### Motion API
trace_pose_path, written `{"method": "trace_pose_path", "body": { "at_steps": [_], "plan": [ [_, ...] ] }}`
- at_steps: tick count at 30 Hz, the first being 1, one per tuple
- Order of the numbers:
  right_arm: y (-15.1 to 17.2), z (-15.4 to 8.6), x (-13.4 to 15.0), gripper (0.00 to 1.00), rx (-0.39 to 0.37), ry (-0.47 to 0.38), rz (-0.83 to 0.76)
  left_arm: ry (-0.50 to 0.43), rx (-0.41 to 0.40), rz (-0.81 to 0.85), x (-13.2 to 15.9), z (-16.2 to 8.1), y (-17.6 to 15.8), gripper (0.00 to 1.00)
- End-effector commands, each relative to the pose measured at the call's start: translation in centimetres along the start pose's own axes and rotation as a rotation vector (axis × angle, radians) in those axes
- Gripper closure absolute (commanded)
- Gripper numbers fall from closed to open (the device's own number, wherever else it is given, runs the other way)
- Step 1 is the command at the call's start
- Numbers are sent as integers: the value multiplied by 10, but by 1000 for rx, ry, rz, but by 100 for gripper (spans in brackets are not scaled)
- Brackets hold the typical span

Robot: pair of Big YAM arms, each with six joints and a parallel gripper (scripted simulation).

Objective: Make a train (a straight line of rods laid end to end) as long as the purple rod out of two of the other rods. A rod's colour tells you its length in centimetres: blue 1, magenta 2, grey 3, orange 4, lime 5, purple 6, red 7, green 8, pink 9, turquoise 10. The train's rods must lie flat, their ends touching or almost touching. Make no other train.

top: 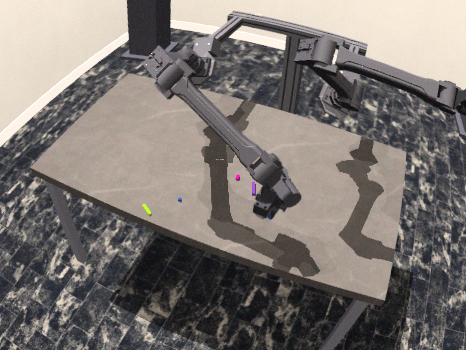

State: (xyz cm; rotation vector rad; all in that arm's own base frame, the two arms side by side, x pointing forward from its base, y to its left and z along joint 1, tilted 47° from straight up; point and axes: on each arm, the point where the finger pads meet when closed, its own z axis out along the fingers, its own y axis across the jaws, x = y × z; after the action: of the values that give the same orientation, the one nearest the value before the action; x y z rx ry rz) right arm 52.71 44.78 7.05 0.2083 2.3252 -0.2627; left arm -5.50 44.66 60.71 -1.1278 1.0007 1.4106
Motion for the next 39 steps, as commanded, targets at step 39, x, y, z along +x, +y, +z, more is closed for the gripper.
{"method": "trace_pose_path", "body": {
  "at_steps": [39],
  "plan": [
    [4, 68, -5, 96, -2, -4, -14, -23, -5, -6, -8, -6, 4, 0]
  ]
}}
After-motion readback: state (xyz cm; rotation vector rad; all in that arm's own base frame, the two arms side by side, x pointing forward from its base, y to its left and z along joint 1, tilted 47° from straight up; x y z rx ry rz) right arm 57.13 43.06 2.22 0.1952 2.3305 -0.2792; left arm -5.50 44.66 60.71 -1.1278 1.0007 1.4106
